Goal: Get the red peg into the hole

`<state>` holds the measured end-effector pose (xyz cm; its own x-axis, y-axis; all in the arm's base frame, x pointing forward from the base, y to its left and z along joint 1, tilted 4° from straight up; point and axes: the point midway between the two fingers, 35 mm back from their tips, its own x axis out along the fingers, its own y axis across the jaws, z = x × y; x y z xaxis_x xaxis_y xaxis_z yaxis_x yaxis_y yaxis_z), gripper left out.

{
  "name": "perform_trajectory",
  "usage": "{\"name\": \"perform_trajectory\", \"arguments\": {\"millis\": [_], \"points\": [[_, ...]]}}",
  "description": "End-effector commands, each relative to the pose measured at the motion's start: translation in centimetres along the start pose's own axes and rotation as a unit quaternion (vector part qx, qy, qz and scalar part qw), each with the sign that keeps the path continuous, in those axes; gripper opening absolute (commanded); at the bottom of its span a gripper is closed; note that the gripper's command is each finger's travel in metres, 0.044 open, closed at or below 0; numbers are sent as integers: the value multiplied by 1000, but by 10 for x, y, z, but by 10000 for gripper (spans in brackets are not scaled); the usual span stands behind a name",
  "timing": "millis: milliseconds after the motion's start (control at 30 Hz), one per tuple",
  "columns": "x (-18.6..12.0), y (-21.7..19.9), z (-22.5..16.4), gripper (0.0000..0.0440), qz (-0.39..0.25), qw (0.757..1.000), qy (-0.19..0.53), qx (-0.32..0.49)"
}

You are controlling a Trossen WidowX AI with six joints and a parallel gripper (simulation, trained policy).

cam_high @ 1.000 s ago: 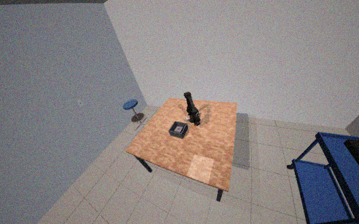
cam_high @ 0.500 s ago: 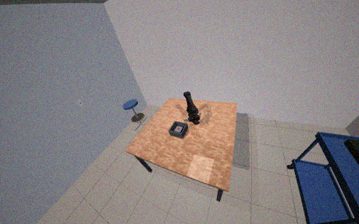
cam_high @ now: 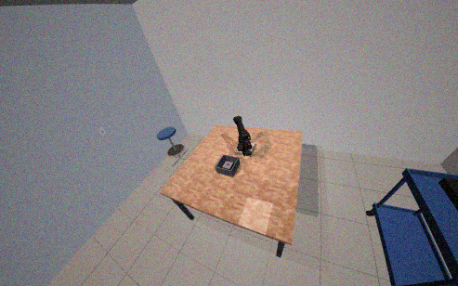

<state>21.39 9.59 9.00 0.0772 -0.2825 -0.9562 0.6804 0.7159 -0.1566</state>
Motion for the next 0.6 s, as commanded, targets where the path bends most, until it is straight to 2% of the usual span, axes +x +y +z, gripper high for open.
{"name": "perform_trajectory", "arguments": {"millis": [0, 267, 567], "points": [[-11, 0, 13, 0, 7, 1000, -10, 13], [-19, -1, 49, 0, 13, 998, -27, 63], [-15, -5, 92, 0, 14, 993, -40, 108]]}}
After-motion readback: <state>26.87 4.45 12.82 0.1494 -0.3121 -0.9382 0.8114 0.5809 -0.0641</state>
